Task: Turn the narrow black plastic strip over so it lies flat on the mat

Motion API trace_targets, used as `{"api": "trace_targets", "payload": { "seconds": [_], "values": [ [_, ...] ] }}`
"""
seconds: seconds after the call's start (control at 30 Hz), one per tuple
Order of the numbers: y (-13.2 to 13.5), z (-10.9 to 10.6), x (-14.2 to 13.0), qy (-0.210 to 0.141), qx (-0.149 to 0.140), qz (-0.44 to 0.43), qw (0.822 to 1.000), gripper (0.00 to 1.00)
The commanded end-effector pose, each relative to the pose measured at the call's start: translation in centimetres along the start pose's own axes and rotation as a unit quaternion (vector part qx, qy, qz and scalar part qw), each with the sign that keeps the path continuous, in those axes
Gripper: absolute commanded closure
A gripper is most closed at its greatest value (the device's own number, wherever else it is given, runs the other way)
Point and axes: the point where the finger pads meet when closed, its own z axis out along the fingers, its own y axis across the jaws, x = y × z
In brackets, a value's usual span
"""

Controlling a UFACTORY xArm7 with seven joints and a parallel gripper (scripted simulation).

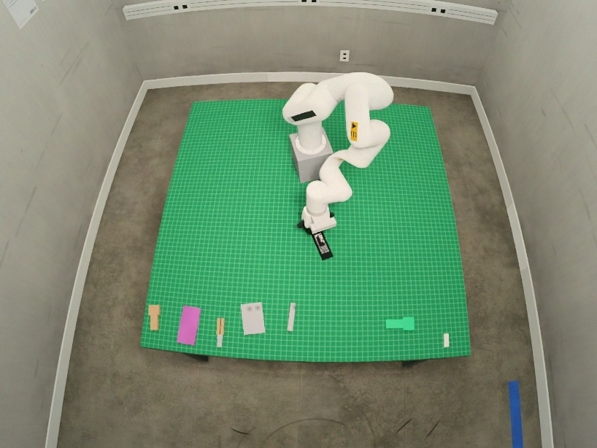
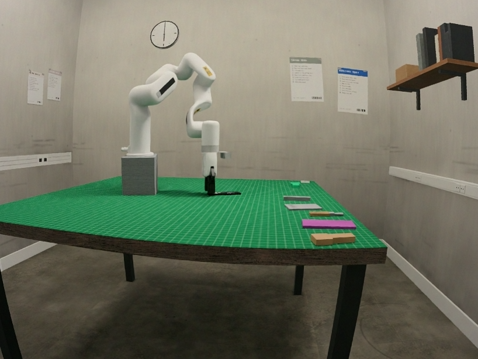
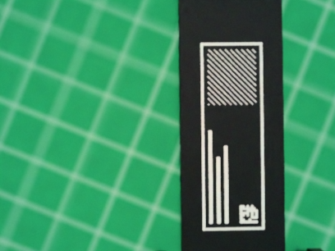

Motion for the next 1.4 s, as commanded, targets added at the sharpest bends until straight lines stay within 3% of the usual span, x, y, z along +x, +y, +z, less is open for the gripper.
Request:
{"api": "trace_targets", "payload": {
  "seconds": [0.0, 1.37],
  "values": [
    [0.05, 0.10, 0.10, 0.001, 0.000, 0.000, 1.000, 0.35],
    [0.05, 0.49, 0.10, 0.001, 0.000, 0.000, 1.000, 0.35]
  ]
}}
